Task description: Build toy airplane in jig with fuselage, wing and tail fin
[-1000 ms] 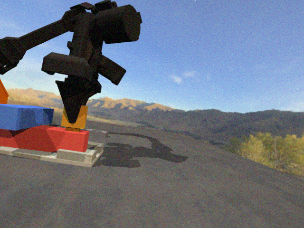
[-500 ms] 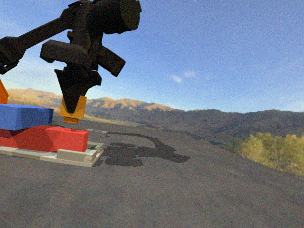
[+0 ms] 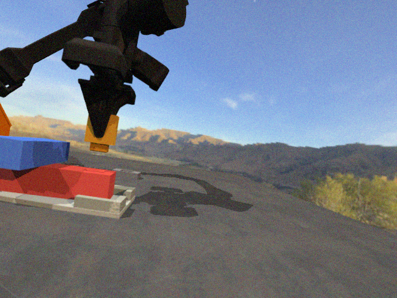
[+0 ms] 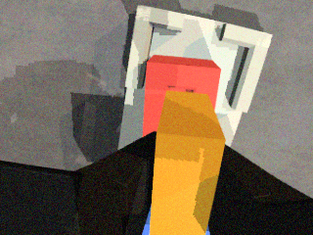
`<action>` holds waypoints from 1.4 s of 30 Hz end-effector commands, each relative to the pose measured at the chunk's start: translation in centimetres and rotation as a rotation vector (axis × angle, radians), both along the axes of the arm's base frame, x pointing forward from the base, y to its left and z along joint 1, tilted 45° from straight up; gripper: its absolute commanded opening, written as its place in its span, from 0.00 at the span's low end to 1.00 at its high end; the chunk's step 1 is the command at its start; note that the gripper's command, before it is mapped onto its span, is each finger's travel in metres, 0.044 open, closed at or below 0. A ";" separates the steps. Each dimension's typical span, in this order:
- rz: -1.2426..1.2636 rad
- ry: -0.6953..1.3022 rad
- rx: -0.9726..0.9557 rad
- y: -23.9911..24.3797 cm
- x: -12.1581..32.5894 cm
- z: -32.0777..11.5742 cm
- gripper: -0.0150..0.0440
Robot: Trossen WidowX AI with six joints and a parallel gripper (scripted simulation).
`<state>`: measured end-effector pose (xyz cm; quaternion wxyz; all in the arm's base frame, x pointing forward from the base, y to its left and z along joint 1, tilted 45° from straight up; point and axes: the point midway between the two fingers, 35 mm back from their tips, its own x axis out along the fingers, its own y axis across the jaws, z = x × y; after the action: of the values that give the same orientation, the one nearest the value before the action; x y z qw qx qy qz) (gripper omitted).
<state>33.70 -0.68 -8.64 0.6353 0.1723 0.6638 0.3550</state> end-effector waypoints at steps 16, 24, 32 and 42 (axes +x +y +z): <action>-0.003 0.007 0.003 2.1 -0.6 -2.2 0.36; -0.003 0.007 0.003 2.3 -0.6 -2.4 0.36; -0.003 0.007 0.003 2.3 -0.6 -2.4 0.36; -0.003 0.007 0.003 2.3 -0.6 -2.5 0.36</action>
<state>33.13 1.62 -11.08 0.6338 0.1732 0.6650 0.3550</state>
